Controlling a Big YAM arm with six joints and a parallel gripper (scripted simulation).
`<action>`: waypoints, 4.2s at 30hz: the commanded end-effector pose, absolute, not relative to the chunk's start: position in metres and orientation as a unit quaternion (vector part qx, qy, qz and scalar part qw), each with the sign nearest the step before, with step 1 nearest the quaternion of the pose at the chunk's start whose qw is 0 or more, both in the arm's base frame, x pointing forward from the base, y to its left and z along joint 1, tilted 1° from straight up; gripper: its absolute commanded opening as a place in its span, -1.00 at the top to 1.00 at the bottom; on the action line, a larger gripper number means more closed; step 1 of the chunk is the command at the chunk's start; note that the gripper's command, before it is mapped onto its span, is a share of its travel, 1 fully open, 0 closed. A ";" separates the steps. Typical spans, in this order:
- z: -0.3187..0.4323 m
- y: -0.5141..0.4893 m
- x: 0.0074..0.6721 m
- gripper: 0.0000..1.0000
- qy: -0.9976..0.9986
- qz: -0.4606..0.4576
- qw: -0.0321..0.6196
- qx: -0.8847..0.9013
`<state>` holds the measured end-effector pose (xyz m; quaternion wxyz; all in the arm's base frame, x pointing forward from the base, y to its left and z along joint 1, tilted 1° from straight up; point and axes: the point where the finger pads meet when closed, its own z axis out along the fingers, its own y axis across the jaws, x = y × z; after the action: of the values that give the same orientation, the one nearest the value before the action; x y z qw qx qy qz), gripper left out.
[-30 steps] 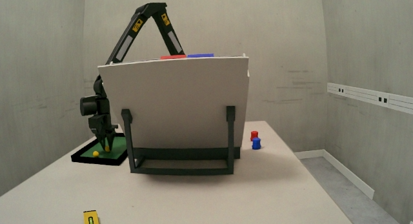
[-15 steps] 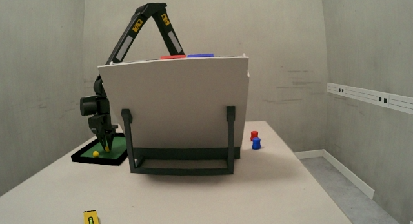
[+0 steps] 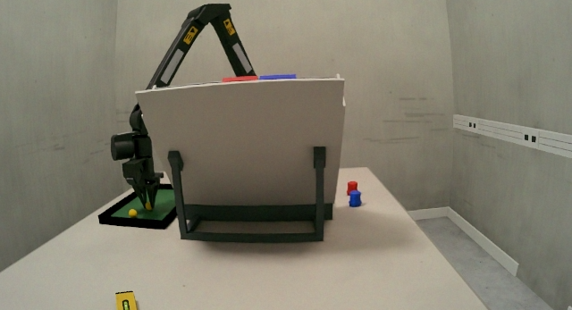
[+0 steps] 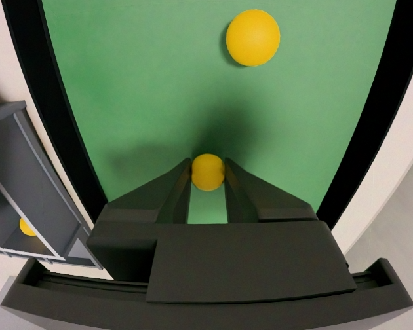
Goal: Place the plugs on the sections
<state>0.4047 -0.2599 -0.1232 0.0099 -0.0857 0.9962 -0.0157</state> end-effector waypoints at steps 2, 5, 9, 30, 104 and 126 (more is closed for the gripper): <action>-0.101 -0.262 0.409 1.00 0.996 -0.020 0.016 -0.085; -0.073 -0.261 0.408 1.00 0.996 -0.019 0.014 -0.085; -0.036 -0.260 0.407 1.00 0.996 -0.017 0.012 -0.085; 0.020 -0.259 0.406 1.00 0.996 -0.008 0.001 -0.085; 0.020 -0.264 0.416 1.00 0.996 -0.003 -0.006 -0.086; 0.039 -0.266 0.388 1.00 0.996 -0.003 -0.006 -0.086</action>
<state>0.3955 -0.2565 0.0179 -0.0176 -0.0867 0.9961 0.0054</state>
